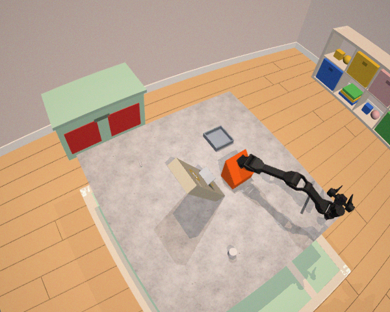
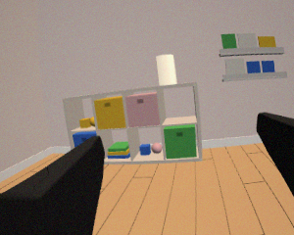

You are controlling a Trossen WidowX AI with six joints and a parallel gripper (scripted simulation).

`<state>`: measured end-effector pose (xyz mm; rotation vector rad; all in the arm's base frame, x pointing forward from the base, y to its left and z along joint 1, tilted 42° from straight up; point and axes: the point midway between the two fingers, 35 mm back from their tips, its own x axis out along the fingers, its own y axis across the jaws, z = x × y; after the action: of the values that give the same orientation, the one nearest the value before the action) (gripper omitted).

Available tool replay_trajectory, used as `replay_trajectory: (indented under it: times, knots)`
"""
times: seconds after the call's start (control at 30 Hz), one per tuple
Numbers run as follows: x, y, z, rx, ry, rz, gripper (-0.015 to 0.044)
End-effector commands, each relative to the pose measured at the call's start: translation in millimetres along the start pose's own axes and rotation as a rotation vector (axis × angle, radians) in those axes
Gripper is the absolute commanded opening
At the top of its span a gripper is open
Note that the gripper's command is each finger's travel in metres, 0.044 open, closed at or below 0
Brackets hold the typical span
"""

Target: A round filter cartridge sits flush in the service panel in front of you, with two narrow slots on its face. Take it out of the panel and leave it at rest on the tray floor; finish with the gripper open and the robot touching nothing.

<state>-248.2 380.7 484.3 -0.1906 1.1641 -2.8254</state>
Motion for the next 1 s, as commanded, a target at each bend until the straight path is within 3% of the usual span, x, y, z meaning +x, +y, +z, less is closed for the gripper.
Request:
replay_trajectory:
  times: [0.0,0.13,0.33,0.67,0.97]
  knots:
    - [-0.8,-0.5,-0.2,0.000,0.002,-0.003,0.0374]
    - [-21.7,-12.2,-4.5,0.006,0.041,-0.069,0.0269]
    - [-91.3,-30.7,-19.9,0.051,0.164,-0.222,0.0111]
    - [-223.9,-35.8,-31.2,0.140,0.374,-0.495,0.0102]
    - [-345.6,-12.2,-19.5,0.219,0.550,-0.769,0.0102]
